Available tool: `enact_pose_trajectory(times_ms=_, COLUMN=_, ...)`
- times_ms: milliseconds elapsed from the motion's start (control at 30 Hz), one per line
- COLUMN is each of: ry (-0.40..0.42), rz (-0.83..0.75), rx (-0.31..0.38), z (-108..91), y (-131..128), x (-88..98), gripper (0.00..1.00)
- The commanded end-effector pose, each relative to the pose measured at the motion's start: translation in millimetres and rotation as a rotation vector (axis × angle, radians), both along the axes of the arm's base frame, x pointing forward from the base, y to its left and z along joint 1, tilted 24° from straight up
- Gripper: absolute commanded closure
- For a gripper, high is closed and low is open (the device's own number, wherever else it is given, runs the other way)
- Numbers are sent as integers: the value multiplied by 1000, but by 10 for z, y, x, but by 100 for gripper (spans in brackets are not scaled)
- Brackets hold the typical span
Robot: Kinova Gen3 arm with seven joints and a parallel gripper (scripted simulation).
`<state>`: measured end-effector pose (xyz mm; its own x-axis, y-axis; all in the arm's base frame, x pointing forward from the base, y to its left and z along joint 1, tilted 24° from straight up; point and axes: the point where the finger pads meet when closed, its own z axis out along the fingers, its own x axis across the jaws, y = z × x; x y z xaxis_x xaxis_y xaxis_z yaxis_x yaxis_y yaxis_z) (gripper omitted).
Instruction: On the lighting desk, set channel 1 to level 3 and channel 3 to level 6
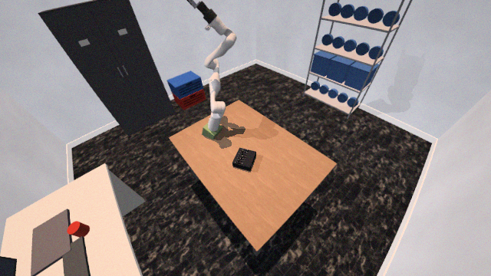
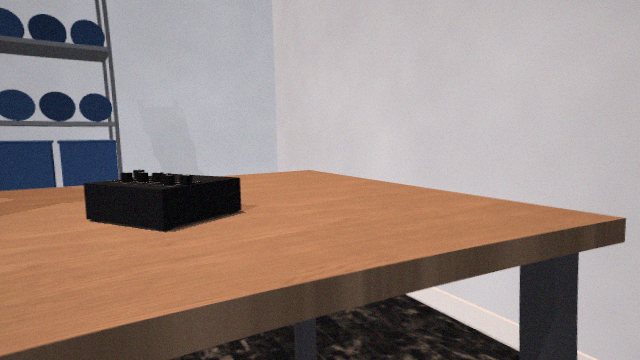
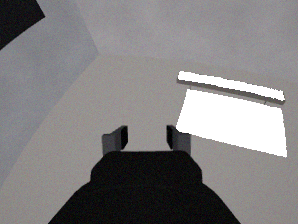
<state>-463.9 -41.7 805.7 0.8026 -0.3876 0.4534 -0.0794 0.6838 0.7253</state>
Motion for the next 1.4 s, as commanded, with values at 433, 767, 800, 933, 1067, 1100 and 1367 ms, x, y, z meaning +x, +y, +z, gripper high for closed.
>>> enact_pose_trajectory(times_ms=433, ry=1, rz=0, rx=0, z=5, y=-4, x=3, gripper=0)
enact_pose_trajectory(times_ms=767, ry=6, rz=4, rx=4, z=14, y=-27, x=29, gripper=0)
enact_pose_trajectory(times_ms=800, ry=9, rz=6, rx=6, z=19, y=-38, x=41, gripper=0)
enact_pose_trajectory(times_ms=933, ry=27, rz=18, rx=20, z=48, y=-113, x=124, gripper=0)
enact_pose_trajectory(times_ms=1067, ry=49, rz=34, rx=37, z=82, y=-207, x=230, gripper=0)
enact_pose_trajectory(times_ms=1100, ry=49, rz=34, rx=37, z=82, y=-207, x=230, gripper=0)
enact_pose_trajectory(times_ms=1367, ry=156, rz=109, rx=115, z=204, y=-631, x=752, gripper=0)
